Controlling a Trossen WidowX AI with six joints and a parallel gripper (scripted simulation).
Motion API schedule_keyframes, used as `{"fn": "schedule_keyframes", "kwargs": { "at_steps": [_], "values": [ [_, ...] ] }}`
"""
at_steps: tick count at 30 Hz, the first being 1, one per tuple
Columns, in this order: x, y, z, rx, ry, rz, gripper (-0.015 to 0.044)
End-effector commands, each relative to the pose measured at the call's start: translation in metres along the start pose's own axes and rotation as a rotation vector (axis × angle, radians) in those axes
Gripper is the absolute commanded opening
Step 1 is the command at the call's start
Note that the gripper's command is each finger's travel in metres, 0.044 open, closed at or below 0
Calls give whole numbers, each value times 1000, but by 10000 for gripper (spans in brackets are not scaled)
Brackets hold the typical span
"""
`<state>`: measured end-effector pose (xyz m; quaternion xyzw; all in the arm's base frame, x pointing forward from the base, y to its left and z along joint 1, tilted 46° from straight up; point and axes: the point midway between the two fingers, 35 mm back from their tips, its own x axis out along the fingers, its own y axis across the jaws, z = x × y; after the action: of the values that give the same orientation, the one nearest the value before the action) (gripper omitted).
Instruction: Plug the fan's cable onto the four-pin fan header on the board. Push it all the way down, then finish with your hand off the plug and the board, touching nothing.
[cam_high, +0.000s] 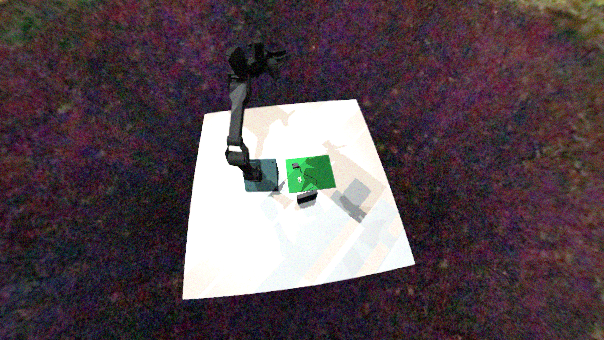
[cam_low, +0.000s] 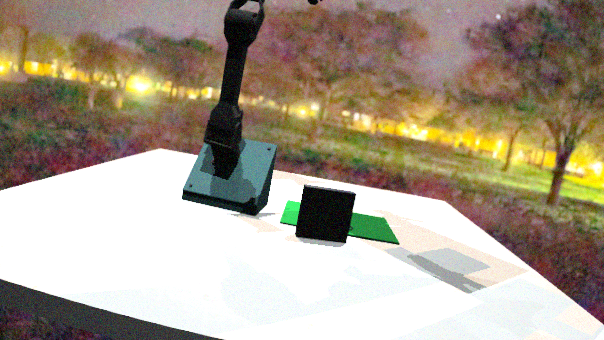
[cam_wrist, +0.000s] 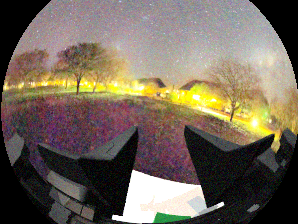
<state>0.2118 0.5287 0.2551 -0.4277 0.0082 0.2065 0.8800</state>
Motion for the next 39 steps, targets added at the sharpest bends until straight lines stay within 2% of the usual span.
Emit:
{"fn": "schedule_keyframes", "kwargs": {
  "at_steps": [1,9,18,26,31,37,39],
  "values": [
    [41,10,-55,-21,134,41,210],
    [98,17,-187,-21,465,110,210],
    [108,10,-339,54,895,156,210],
    [67,-2,-461,173,1327,155,210],
    [16,-19,-527,238,1667,104,210],
    [-53,-41,-574,309,2071,2,210],
    [-61,-43,-577,315,2117,-13,210]
  ]
}}
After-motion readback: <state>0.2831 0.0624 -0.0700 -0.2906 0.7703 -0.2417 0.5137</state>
